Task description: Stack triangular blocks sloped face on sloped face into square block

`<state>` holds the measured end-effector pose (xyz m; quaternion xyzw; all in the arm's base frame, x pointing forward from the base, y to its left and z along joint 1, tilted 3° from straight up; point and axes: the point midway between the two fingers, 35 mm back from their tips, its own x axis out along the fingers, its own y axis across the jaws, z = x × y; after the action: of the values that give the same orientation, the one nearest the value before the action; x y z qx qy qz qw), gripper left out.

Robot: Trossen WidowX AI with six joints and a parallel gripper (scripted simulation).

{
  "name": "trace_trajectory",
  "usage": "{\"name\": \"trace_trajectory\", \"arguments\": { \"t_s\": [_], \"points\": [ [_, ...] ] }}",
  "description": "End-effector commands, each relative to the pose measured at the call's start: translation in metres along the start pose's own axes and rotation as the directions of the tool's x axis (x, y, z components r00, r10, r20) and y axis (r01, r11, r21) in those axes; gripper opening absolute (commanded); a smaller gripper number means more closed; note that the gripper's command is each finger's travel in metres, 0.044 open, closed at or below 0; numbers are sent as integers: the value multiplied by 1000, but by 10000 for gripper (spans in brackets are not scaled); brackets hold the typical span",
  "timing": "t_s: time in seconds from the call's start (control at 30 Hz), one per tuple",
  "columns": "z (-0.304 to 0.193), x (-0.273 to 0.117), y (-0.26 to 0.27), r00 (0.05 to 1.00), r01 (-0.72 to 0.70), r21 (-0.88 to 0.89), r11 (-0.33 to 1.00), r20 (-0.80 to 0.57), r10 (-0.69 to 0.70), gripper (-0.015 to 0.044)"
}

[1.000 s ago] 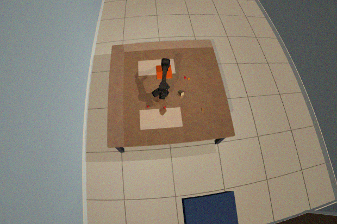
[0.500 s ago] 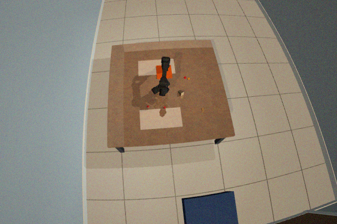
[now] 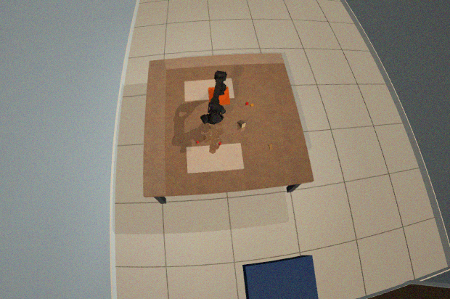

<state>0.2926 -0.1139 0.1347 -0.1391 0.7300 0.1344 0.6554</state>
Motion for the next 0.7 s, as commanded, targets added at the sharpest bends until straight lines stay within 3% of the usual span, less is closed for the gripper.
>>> {"name": "trace_trajectory", "arguments": {
  "t_s": [0.0, 0.67],
  "points": [
    [-2, 1, 0, 995, -11, 15, 1000, 99, 10, 0],
    [-14, -2, 0, 853, 8, 60, 998, 521, -38, 0]
  ]
}}
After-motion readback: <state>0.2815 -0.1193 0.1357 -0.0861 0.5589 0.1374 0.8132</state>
